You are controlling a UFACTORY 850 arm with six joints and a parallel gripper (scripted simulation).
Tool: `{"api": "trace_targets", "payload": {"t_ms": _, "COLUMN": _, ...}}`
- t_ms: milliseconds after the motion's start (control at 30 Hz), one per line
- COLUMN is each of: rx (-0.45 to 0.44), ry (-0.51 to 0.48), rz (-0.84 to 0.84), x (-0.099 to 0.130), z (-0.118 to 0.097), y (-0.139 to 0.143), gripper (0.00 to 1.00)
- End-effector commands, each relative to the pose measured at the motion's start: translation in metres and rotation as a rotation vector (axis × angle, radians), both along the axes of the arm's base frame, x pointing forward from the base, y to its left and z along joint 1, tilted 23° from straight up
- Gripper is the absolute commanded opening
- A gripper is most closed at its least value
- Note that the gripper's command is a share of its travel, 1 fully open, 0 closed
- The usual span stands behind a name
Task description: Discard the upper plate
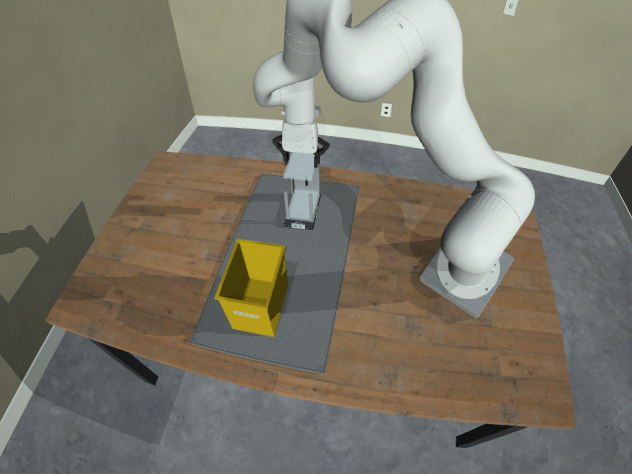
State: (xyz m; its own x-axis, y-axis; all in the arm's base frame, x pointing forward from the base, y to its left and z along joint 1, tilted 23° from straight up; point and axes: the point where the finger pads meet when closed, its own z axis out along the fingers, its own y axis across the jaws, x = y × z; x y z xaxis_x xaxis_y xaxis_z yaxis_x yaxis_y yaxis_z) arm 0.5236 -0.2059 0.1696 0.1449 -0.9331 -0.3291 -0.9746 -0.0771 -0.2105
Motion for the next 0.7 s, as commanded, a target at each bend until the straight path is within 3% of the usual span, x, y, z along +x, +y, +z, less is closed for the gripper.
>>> {"api": "trace_targets", "payload": {"t_ms": 0, "rx": -0.001, "ry": -0.002, "rz": 0.000, "x": 0.000, "z": 0.003, "y": -0.001, "gripper": 0.00}}
{"api": "trace_targets", "payload": {"t_ms": 667, "rx": -0.001, "ry": -0.002, "rz": 0.000, "x": -0.005, "z": 0.030, "y": -0.012, "gripper": 0.00}}
